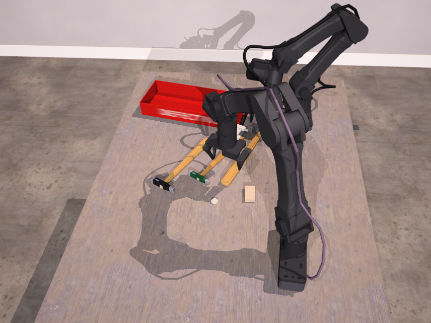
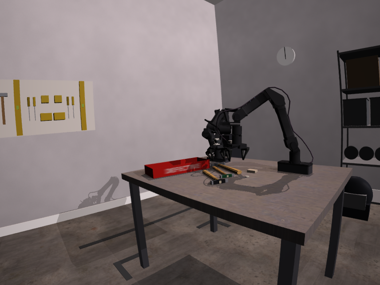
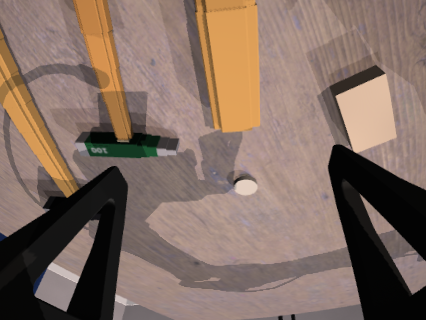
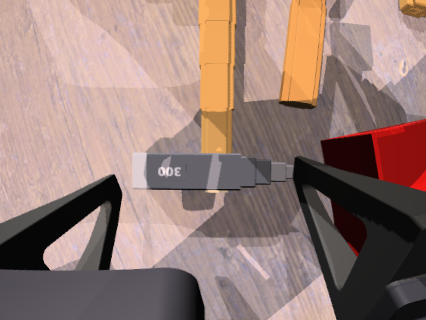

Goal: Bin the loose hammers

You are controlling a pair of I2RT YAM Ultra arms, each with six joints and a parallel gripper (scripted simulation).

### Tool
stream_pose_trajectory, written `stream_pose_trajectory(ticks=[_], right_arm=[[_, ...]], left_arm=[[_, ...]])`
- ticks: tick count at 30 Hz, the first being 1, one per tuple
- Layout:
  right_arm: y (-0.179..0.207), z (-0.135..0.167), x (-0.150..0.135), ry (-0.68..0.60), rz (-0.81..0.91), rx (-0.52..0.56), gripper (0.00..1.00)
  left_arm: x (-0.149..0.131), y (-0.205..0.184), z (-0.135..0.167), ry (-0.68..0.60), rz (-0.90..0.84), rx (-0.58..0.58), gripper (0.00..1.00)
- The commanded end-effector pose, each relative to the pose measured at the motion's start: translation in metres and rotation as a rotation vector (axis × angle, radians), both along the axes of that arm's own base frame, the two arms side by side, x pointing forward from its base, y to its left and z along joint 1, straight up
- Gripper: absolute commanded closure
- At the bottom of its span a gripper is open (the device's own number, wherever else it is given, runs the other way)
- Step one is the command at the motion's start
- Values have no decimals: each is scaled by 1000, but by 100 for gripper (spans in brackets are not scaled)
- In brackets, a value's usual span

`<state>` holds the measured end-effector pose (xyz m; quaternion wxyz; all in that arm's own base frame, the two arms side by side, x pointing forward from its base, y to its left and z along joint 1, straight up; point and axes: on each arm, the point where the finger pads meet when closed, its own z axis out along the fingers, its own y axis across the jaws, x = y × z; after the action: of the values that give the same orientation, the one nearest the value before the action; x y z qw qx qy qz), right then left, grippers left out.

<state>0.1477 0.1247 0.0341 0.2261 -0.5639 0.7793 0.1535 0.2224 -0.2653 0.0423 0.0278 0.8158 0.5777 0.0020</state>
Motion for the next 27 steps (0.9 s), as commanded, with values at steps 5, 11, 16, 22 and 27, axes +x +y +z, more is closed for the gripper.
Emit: stream_pose_trajectory(ticks=[5,11,16,22,27], right_arm=[[6,8,7,-29,-11,42,11],[6,13,17,-28,-34,17,50],[12,23,33,-17,-51,2,50],[23,33,60,16,-75,-41,50],[26,35,75,41,-89,-75,50]], left_arm=[[6,-1,-2,-3,25,24,23],[54,-17,1,-139,218,-57,59],[106,-20,3,-234,445,-122,59],[155,-13,0,-264,735,-193,59],[173,-7,-4,-245,874,-223,59]])
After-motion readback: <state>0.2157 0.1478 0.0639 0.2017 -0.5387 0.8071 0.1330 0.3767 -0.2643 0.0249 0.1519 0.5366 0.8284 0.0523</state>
